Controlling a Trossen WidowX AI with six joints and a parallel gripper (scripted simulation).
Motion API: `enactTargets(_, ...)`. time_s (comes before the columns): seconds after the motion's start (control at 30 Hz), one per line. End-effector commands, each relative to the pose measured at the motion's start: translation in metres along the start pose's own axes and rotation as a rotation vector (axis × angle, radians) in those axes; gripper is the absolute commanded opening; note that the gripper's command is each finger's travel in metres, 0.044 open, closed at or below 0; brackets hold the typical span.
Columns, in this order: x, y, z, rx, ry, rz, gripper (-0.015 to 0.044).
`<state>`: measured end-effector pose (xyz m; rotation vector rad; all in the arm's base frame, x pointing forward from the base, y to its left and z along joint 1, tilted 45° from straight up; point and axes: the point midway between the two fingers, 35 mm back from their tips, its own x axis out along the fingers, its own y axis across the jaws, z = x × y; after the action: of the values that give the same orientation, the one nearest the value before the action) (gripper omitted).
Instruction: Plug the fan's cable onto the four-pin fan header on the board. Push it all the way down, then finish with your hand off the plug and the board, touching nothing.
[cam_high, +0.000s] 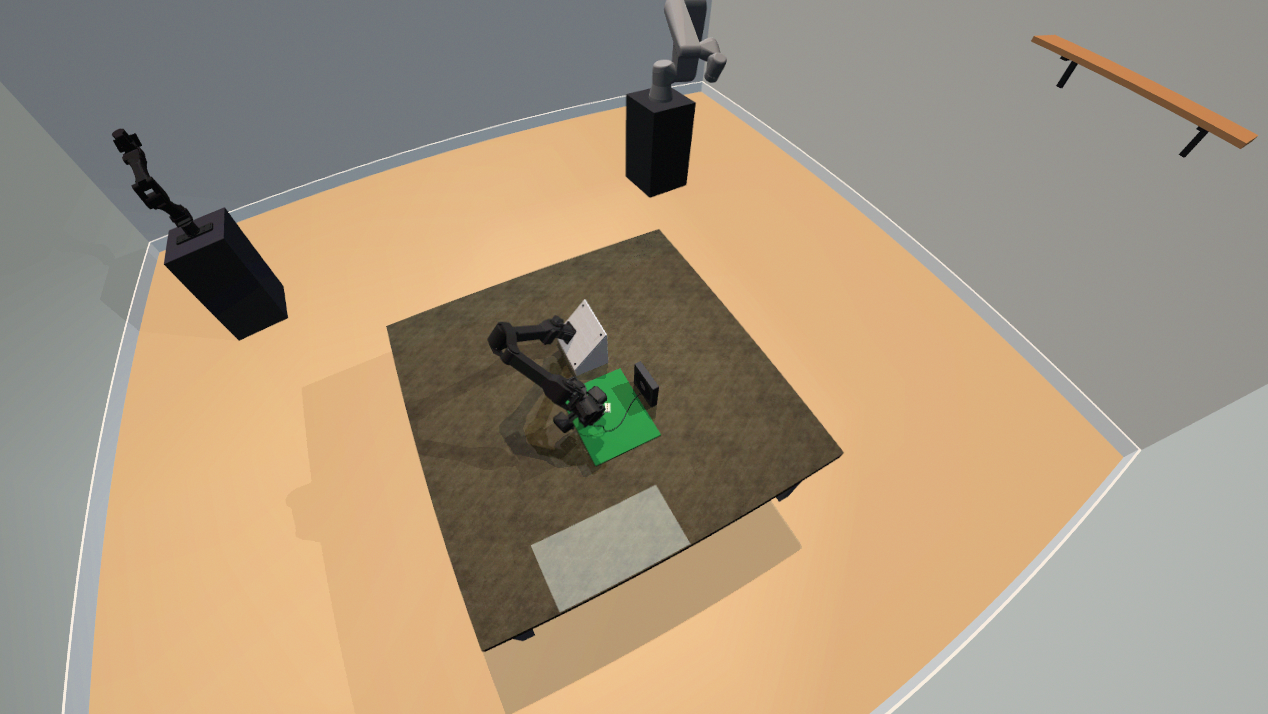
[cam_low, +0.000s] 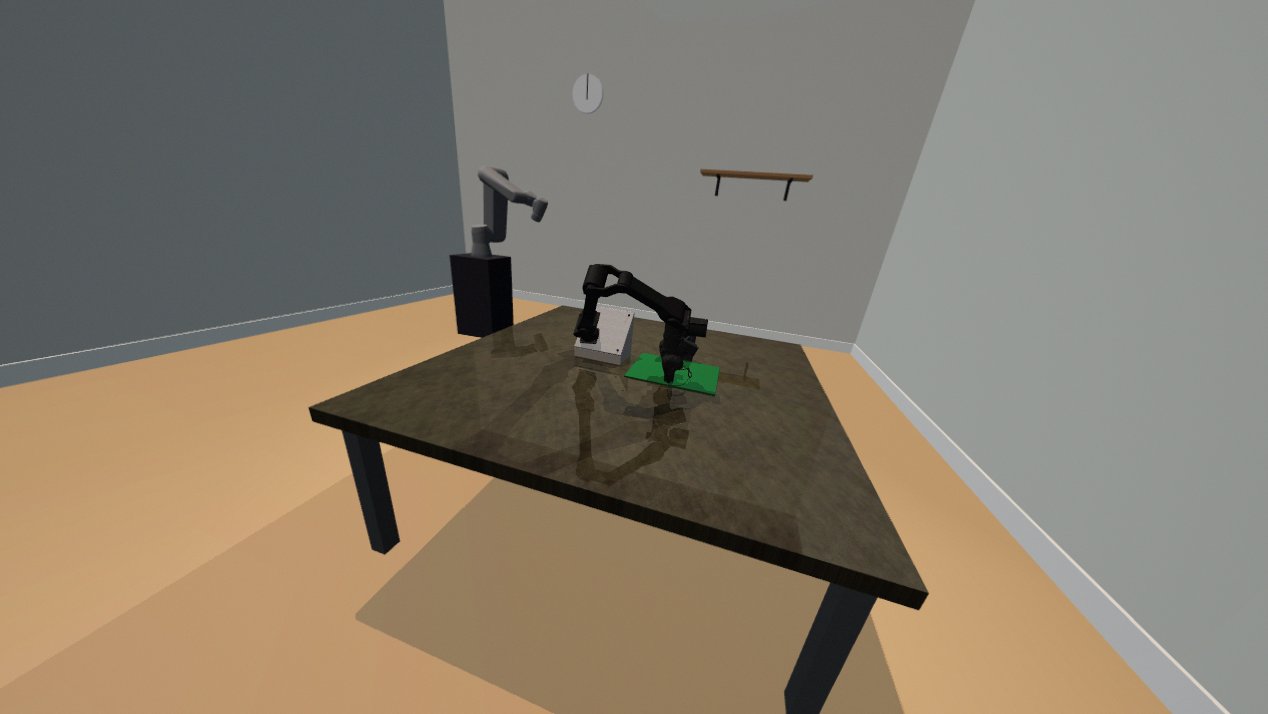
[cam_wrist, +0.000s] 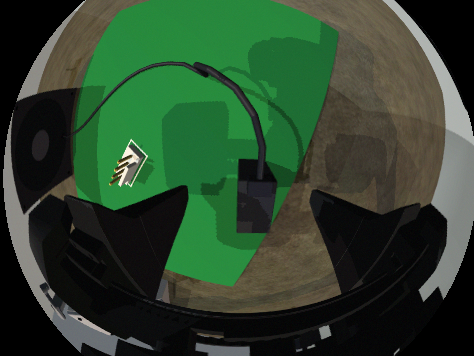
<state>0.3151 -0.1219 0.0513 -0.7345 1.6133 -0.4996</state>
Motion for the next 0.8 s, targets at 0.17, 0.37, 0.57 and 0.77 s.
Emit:
enactTargets(0.17,0.000,0.000,0.000,0.000,0.000,0.000,0.0230)
enactTargets(0.37,0.000,0.000,0.000,0.000,0.000,0.000,0.0072)
enactTargets(0.57,-0.003,0.000,0.000,0.000,0.000,0.000,0.0000)
enactTargets(0.77,-0.050,0.001,0.001,-0.008,0.007,0.000,0.0000)
